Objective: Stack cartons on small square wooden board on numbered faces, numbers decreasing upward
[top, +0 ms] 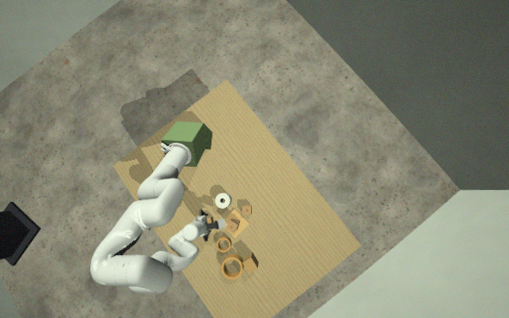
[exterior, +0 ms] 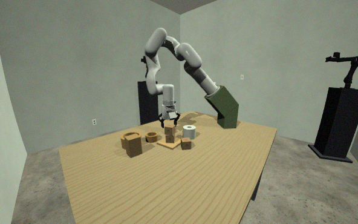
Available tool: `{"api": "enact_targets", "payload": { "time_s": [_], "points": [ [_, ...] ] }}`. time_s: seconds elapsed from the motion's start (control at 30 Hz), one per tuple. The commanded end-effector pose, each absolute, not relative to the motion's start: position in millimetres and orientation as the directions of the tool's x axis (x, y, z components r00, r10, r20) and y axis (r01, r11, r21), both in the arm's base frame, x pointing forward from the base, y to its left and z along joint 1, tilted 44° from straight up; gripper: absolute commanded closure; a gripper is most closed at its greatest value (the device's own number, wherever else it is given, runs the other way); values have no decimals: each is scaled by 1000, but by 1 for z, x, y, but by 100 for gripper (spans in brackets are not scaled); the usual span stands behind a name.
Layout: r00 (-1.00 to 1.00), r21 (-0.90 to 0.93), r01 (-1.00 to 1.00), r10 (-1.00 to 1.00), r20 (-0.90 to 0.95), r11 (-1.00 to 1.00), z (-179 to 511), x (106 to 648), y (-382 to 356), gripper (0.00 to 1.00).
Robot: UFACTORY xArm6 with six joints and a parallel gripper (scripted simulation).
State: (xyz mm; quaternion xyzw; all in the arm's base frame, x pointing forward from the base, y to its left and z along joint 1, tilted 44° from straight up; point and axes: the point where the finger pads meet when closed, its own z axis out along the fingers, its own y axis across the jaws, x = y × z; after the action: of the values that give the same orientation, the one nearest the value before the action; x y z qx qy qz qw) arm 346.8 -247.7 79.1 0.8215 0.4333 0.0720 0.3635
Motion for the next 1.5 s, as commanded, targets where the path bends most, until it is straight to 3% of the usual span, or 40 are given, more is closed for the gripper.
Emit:
{"api": "enact_targets", "payload": {
  "time_s": [0.0,1.47],
  "points": [
    [614,661,659,765,-196,-359,75,350,-251,0],
    [614,661,659,765,-196,-359,63,357,-260,0]
  ]
}}
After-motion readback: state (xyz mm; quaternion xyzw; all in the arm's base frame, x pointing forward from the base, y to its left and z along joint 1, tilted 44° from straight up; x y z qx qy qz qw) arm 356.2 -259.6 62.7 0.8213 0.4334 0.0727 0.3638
